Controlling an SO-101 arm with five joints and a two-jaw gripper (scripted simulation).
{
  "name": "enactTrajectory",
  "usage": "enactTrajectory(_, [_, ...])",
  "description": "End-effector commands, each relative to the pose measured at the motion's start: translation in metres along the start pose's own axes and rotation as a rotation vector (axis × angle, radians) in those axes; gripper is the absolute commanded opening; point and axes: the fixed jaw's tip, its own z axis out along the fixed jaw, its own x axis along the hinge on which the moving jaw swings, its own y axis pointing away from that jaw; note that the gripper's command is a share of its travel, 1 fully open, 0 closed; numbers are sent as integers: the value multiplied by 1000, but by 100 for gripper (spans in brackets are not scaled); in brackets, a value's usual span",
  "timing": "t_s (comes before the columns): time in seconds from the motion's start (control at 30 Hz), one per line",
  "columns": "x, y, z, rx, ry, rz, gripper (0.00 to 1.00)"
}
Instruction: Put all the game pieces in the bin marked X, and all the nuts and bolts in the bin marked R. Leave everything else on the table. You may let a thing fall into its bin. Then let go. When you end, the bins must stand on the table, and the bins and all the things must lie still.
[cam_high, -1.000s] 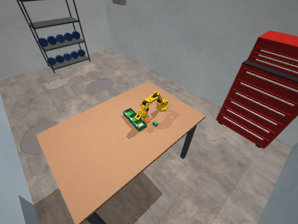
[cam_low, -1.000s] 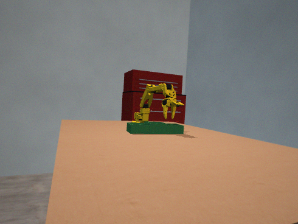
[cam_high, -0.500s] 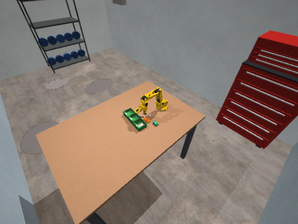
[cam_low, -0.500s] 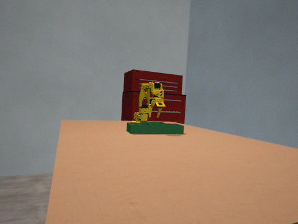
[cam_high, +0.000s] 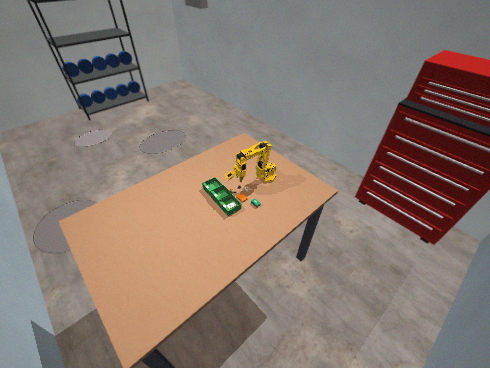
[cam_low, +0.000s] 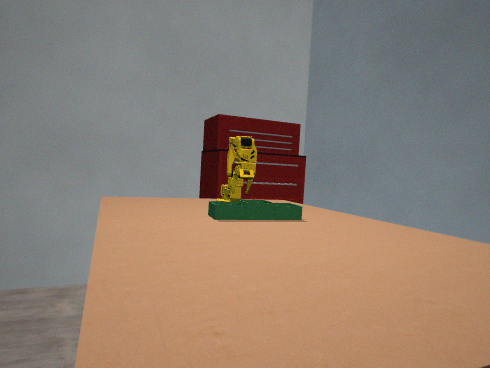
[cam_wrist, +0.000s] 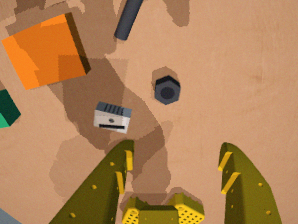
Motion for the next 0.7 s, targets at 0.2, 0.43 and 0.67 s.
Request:
enactTrajectory(0.2, [-5,-1,-6,-7,-58,17,23])
enactTrajectory(0.43, [-5,-1,-6,-7,-58,17,23])
enactTrajectory(0.67, [-3,-6,-2,-3,-27,51,23])
